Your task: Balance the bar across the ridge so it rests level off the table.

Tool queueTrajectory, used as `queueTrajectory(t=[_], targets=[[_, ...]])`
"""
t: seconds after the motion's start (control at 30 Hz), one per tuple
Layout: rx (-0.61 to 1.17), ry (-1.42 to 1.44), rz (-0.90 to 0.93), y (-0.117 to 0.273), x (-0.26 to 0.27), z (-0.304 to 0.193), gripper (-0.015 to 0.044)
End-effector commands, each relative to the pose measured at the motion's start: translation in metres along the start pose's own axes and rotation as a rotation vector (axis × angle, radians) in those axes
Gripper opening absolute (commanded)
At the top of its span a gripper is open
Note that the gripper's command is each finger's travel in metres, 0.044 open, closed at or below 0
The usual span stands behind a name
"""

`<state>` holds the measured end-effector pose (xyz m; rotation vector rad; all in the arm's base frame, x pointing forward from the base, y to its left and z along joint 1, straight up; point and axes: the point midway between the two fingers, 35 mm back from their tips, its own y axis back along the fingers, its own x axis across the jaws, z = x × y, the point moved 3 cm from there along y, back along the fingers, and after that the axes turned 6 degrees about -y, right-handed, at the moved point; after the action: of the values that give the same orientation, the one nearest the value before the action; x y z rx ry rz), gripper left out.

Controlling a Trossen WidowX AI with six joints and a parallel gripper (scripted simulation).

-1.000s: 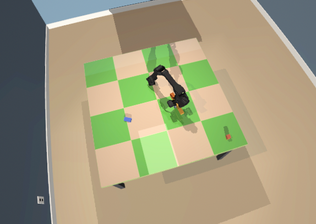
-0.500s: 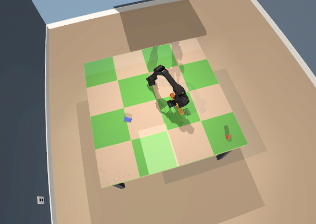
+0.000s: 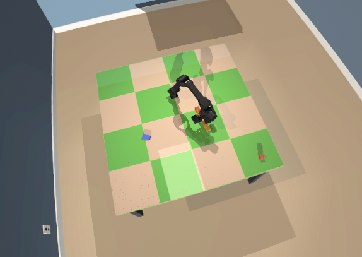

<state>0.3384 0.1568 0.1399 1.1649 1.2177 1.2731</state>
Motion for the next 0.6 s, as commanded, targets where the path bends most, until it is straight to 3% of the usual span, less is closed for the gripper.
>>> queueTrajectory(t=[0.0, 0.57], targets=[[0.000, 0.001, 0.004, -0.0004, 0.0008, 0.0000, 0.0000], [0.000, 0.001, 0.004, -0.0018, 0.0007, -0.0001, 0.0000]])
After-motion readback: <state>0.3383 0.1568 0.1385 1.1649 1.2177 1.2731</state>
